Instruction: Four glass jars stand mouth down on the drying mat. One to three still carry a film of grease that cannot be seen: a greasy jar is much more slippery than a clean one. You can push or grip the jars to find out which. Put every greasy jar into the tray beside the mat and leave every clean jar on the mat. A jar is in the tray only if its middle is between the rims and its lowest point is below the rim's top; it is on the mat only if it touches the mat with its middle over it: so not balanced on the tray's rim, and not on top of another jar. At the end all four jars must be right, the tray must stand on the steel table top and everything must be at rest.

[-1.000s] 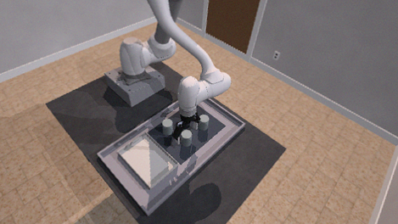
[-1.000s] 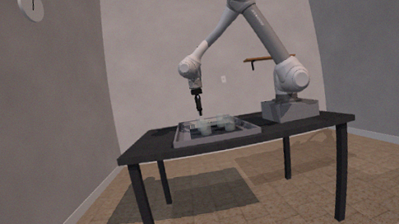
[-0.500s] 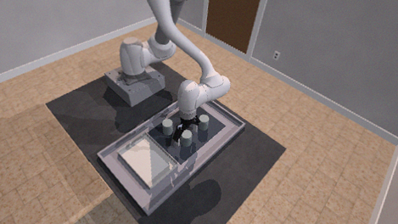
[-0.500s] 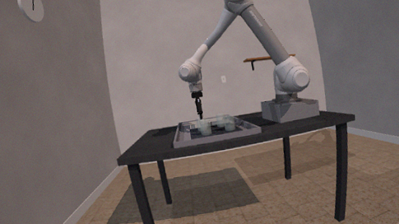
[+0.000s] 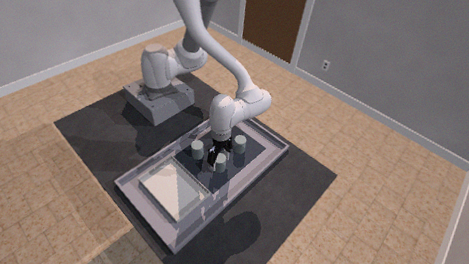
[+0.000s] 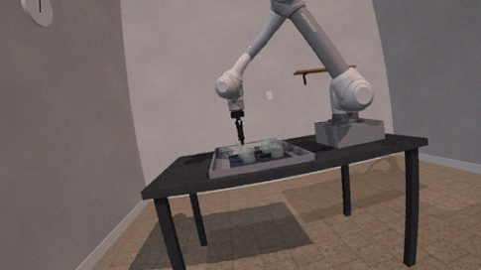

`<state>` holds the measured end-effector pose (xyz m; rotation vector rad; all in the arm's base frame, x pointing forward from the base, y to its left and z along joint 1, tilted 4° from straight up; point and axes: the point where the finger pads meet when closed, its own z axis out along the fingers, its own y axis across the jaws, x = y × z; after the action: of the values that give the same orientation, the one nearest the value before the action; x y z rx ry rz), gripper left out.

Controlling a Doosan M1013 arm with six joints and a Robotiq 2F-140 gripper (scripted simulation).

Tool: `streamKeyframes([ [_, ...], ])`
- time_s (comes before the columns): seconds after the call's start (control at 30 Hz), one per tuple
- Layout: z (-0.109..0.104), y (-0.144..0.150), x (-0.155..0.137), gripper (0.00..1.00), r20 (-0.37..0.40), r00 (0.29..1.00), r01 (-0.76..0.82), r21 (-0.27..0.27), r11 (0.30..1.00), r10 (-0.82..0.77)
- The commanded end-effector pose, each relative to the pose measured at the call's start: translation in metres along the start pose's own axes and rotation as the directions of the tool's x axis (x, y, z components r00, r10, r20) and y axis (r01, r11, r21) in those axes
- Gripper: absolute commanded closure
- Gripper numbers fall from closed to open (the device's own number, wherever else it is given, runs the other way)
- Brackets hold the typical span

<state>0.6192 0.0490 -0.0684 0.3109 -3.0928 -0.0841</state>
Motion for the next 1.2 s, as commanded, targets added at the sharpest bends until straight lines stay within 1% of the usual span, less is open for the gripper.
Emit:
streamKeyframes([
  [0.0, -0.0001, 0.0, 0.0, 0.4, 0.0, 1.0, 0.0, 0.0, 1.0, 0.0],
  [0.17, -0.0001, 0.0, 0.0, 0.4, 0.0, 1.0, 0.0, 0.0, 1.0, 0.0],
  [0.2, -0.0001, 0.0, 0.0, 0.43, 0.0, 1.0, 0.0, 0.0, 1.0, 0.0],
  [0.73, -0.0001, 0.0, 0.0, 0.43, 0.0, 1.0, 0.0, 0.0, 1.0, 0.0],
  [0.77, -0.0001, 0.0, 0.0, 0.46, 0.0, 1.0, 0.0, 0.0, 1.0, 0.0],
  [1.17, -0.0001, 0.0, 0.0, 0.46, 0.0, 1.0, 0.0, 0.0, 1.0, 0.0],
])
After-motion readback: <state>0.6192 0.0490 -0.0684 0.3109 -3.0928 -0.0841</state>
